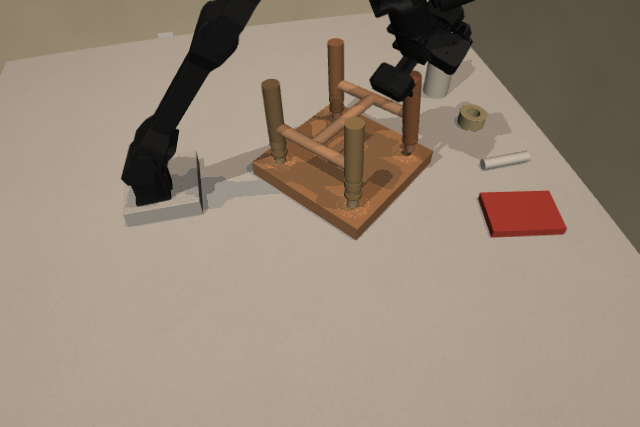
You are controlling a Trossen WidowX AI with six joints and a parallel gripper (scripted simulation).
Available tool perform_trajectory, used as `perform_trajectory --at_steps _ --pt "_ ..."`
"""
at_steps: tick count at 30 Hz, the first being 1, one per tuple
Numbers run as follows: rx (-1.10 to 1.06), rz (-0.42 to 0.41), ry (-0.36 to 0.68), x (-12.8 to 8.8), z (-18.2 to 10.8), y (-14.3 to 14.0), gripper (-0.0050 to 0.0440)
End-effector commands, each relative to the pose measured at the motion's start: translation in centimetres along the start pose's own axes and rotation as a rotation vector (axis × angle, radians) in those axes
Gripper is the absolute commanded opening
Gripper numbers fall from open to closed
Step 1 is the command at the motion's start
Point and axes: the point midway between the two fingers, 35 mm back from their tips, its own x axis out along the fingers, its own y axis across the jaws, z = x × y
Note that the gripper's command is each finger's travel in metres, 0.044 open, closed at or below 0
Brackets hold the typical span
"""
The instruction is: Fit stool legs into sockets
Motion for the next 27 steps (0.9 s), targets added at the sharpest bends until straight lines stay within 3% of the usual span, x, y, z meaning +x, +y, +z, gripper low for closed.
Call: perform_trajectory --at_steps 1,3,11,17,27 --pt "-0.015 0.025 -0.018 -1.6 -0.1 0.6 0.044" --pt "-0.028 0.043 -0.033 -2.8 -0.2 1.2 0.044" --pt "-0.03 0.046 -0.036 -3.0 -0.2 1.3 0.044" --pt "-0.03 0.097 -0.071 -5.0 -0.3 2.3 0.044" --pt "-0.03 0.099 -0.073 -5.1 -0.3 2.3 0.044"
